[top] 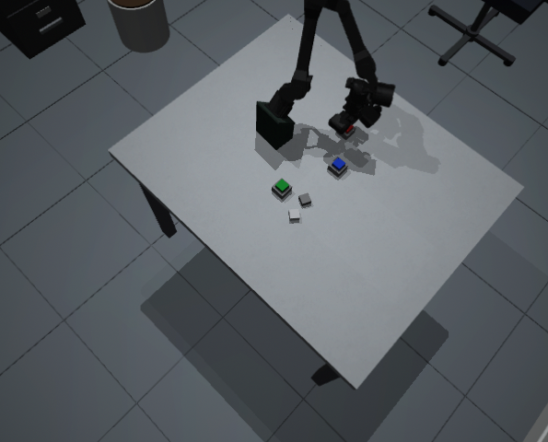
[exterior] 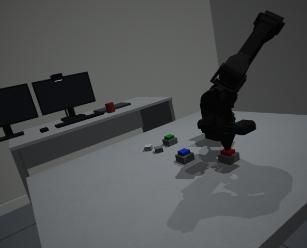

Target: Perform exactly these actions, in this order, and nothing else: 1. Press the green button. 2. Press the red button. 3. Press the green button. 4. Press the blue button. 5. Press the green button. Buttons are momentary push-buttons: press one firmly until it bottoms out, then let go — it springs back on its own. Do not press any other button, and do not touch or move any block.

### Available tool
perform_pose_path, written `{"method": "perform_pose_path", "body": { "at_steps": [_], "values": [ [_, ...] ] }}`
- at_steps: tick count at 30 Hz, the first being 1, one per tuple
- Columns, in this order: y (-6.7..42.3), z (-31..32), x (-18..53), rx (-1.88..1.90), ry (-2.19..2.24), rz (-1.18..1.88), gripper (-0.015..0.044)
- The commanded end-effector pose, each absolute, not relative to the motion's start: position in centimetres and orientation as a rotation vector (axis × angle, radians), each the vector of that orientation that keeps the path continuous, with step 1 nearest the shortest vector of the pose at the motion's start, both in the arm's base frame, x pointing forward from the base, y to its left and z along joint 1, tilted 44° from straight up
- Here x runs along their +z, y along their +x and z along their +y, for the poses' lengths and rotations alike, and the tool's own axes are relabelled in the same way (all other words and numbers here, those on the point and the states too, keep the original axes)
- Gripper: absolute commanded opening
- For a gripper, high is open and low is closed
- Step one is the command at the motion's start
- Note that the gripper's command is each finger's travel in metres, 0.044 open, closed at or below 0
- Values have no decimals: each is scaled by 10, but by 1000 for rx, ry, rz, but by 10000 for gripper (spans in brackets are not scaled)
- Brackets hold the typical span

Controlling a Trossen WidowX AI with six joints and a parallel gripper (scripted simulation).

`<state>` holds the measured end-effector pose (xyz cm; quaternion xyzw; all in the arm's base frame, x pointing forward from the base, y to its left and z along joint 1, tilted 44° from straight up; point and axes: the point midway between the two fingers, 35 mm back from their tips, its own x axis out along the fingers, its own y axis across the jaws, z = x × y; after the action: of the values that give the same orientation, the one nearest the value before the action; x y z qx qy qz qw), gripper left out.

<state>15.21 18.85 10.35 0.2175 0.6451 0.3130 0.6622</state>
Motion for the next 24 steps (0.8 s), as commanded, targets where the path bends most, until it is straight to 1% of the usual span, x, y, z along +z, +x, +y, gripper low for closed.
{"method": "perform_pose_path", "body": {
  "at_steps": [1, 21, 24],
  "values": [
    [151, 192, 97, 701, 493, 1465, 20],
    [150, 194, 94, 701, 494, 1465, 20],
    [152, 183, 107, 703, 491, 1463, 20]
  ]
}}
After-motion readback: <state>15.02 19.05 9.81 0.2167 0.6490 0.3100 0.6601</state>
